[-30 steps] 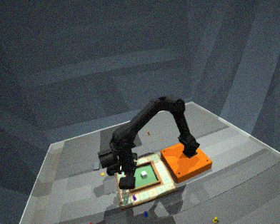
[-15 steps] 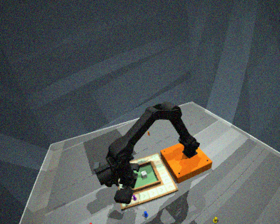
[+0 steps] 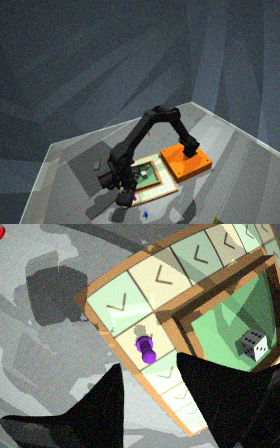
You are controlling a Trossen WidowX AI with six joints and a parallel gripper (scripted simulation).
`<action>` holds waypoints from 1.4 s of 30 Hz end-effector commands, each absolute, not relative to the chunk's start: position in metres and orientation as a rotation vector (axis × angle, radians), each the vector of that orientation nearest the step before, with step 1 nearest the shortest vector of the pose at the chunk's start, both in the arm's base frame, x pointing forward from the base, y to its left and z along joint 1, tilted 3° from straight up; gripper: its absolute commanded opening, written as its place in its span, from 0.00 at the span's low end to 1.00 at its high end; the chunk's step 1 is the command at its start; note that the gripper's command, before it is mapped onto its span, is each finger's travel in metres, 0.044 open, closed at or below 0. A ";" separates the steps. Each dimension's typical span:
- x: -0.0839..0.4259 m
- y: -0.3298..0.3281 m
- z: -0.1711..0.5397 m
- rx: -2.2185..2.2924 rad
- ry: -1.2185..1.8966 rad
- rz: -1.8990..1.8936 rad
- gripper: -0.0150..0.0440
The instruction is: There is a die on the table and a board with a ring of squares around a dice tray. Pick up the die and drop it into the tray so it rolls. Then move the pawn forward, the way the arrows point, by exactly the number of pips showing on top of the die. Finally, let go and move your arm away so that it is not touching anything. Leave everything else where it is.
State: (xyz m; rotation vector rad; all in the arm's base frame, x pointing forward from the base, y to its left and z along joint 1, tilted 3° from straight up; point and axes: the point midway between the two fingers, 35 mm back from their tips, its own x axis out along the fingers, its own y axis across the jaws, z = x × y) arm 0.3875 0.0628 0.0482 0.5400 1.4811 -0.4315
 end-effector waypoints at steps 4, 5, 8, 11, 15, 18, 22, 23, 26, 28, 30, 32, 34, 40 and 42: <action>0.387 0.063 0.033 0.537 1.490 -0.442 0.59; 0.387 0.063 0.031 0.537 1.490 -0.442 0.59; 0.387 0.063 0.026 0.537 1.490 -0.442 0.59; 0.387 0.063 0.021 0.537 1.490 -0.442 0.59; 0.387 0.063 0.016 0.537 1.490 -0.442 0.59; 0.387 0.064 0.016 0.537 1.490 -0.442 0.50; 0.387 0.064 0.016 0.537 1.490 -0.442 0.33; 0.387 0.064 0.016 0.537 1.490 -0.442 0.31; 0.387 0.064 0.016 0.537 1.490 -0.442 0.28; 0.387 0.064 0.016 0.537 1.490 -0.442 0.26; 0.387 0.063 0.017 0.537 1.490 -0.442 0.25; 0.388 0.063 0.024 0.537 1.490 -0.442 0.25; 0.390 0.063 0.035 0.537 1.490 -0.442 0.25; 0.393 0.062 0.070 0.537 1.489 -0.442 0.25; 0.393 0.062 0.081 0.537 1.489 -0.442 0.25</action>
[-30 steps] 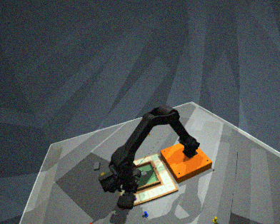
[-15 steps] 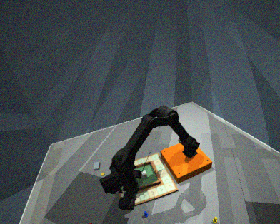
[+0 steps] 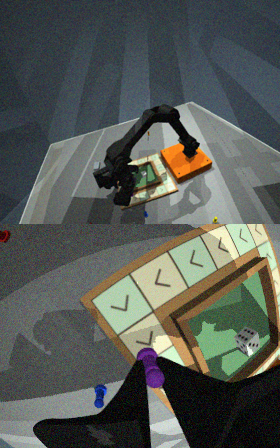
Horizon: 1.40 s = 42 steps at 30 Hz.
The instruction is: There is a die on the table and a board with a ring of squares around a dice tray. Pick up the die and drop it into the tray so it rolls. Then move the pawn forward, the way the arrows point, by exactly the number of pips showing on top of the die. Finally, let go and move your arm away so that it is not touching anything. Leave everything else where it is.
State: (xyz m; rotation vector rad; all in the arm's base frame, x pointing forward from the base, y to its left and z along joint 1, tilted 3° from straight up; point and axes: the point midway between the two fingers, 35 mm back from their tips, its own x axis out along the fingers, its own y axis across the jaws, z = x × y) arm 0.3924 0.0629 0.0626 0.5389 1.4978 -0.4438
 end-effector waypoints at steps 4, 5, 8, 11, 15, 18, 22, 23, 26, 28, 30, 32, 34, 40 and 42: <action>0.392 0.061 0.105 0.537 1.489 -0.442 0.25; 0.392 0.060 0.111 0.537 1.489 -0.442 0.25; 0.389 0.059 0.128 0.537 1.489 -0.442 0.25; 0.386 0.058 0.142 0.536 1.489 -0.442 0.25; 0.385 0.059 0.142 0.536 1.490 -0.442 0.25; 0.378 0.062 0.138 0.537 1.490 -0.442 0.25; 0.369 0.065 0.133 0.537 1.491 -0.442 0.25; 0.367 0.066 0.132 0.537 1.491 -0.442 0.25; 0.359 0.069 0.127 0.537 1.491 -0.442 0.25; 0.354 0.071 0.124 0.537 1.492 -0.442 0.25; 0.349 0.072 0.121 0.537 1.492 -0.442 0.25; 0.344 0.074 0.118 0.537 1.493 -0.442 0.25; 0.339 0.075 0.115 0.537 1.493 -0.442 0.25; 0.322 0.079 0.105 0.537 1.494 -0.442 0.25; 0.316 0.080 0.102 0.537 1.495 -0.443 0.25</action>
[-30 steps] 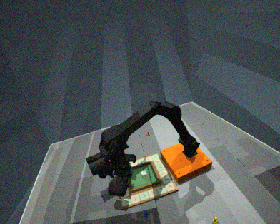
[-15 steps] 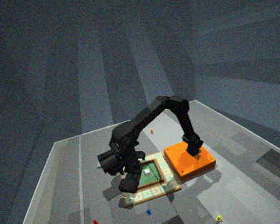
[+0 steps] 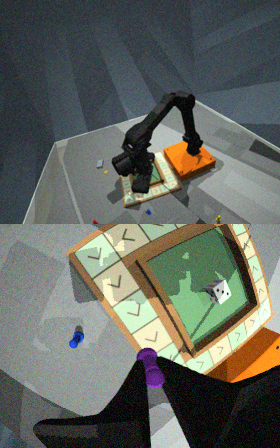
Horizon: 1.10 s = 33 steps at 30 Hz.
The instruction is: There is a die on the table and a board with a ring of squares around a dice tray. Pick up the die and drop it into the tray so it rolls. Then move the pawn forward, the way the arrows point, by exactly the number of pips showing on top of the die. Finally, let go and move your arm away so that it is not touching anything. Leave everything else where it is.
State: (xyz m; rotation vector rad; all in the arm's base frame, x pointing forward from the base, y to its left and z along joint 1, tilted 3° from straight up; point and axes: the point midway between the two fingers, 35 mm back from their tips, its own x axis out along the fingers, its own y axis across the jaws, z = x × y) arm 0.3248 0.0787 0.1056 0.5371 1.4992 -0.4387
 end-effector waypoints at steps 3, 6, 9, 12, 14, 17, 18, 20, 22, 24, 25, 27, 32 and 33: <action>0.308 0.081 0.096 0.537 1.495 -0.443 0.25; 0.299 0.082 0.091 0.537 1.496 -0.443 0.25; 0.290 0.083 0.085 0.537 1.497 -0.443 0.25; 0.280 0.083 0.079 0.537 1.497 -0.443 0.25; 0.274 0.084 0.075 0.537 1.498 -0.443 0.25; 0.265 0.084 0.069 0.537 1.499 -0.443 0.25; 0.262 0.084 0.067 0.537 1.499 -0.443 0.25; 0.255 0.084 0.063 0.537 1.499 -0.444 0.25; 0.251 0.084 0.060 0.537 1.500 -0.444 0.25; 0.250 0.084 0.059 0.537 1.500 -0.444 0.25; 0.250 0.084 0.057 0.537 1.500 -0.444 0.25; 0.251 0.084 0.051 0.537 1.500 -0.444 0.25; 0.251 0.086 0.029 0.537 1.500 -0.444 0.25; 0.251 0.086 0.026 0.537 1.500 -0.444 0.25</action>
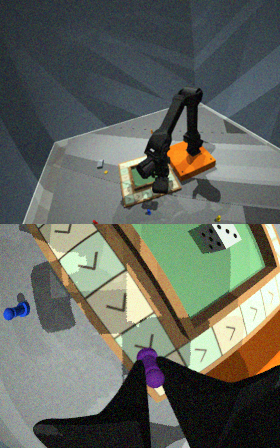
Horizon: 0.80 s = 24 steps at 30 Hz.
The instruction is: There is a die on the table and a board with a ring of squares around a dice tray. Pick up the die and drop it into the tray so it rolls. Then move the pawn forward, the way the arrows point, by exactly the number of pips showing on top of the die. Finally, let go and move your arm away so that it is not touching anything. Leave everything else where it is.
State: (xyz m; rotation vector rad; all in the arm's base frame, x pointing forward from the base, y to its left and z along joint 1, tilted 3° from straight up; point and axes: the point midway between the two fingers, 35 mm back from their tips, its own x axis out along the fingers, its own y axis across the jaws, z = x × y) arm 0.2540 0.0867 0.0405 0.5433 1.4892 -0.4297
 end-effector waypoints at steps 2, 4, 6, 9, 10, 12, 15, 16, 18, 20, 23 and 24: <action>0.251 0.086 0.025 0.537 1.500 -0.444 0.25; 0.251 0.086 0.025 0.537 1.500 -0.444 0.25; 0.251 0.086 0.024 0.537 1.500 -0.444 0.25; 0.251 0.086 0.021 0.537 1.500 -0.444 0.25; 0.251 0.086 0.020 0.537 1.500 -0.444 0.25; 0.252 0.086 0.017 0.537 1.500 -0.444 0.25; 0.252 0.086 0.012 0.537 1.500 -0.444 0.25; 0.252 0.086 0.010 0.537 1.500 -0.444 0.25; 0.252 0.087 0.008 0.537 1.500 -0.444 0.25; 0.253 0.088 0.014 0.541 1.494 -0.433 0.34; 0.253 0.088 0.014 0.541 1.494 -0.433 0.48; 0.253 0.088 0.014 0.541 1.494 -0.433 0.52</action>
